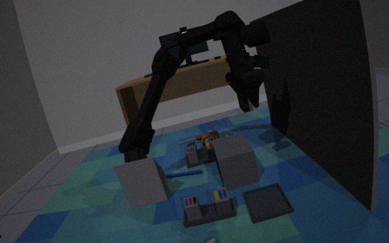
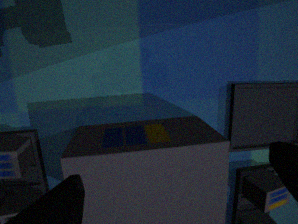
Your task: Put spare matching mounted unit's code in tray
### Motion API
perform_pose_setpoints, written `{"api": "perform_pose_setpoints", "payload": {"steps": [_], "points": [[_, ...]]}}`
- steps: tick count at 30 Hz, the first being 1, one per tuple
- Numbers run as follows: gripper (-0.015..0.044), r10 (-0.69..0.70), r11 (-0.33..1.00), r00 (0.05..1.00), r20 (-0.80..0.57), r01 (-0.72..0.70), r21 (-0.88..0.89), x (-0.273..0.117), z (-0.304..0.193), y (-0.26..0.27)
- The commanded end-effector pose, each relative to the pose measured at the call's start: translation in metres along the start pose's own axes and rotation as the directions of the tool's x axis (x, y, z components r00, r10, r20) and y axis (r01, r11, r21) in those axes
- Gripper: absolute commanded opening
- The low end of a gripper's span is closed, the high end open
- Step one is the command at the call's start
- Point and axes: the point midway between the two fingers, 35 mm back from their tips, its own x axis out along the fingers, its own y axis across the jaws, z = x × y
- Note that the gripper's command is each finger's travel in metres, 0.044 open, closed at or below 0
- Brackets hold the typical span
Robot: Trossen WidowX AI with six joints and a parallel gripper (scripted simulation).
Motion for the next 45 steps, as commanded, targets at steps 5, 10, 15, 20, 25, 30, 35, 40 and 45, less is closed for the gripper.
{"api": "perform_pose_setpoints", "payload": {"steps": [5, 10, 15, 20, 25, 30, 35, 40, 45], "points": [[0.044, 0.008, 1.0, 1.0, 0.005, -0.008, 0.008, -0.001, 0.002, 0.003], [0.044, 0.008, 1.0, 1.0, 0.005, -0.008, 0.008, -0.001, 0.002, 0.003], [0.044, 0.003, 0.984, 1.0, -0.002, -0.003, 0.177, 0.003, -0.01, -0.02], [0.044, 0.002, 0.731, 1.0, -0.026, 0.016, 0.682, 0.022, -0.062, -0.087], [0.044, 0.021, 0.308, 0.999, -0.046, 0.037, 0.951, 0.043, -0.119, -0.13], [0.044, 0.048, -0.06, 0.997, -0.056, 0.059, 0.996, 0.062, -0.164, -0.15], [0.044, 0.048, -0.067, 0.997, -0.057, 0.06, 0.996, 0.062, -0.165, -0.151], [0.0387, 0.048, -0.067, 0.997, -0.056, 0.06, 0.996, 0.071, -0.165, -0.152], [0.03, 0.049, -0.067, 0.997, -0.056, 0.059, 0.996, 0.103, -0.167, -0.155]]}}
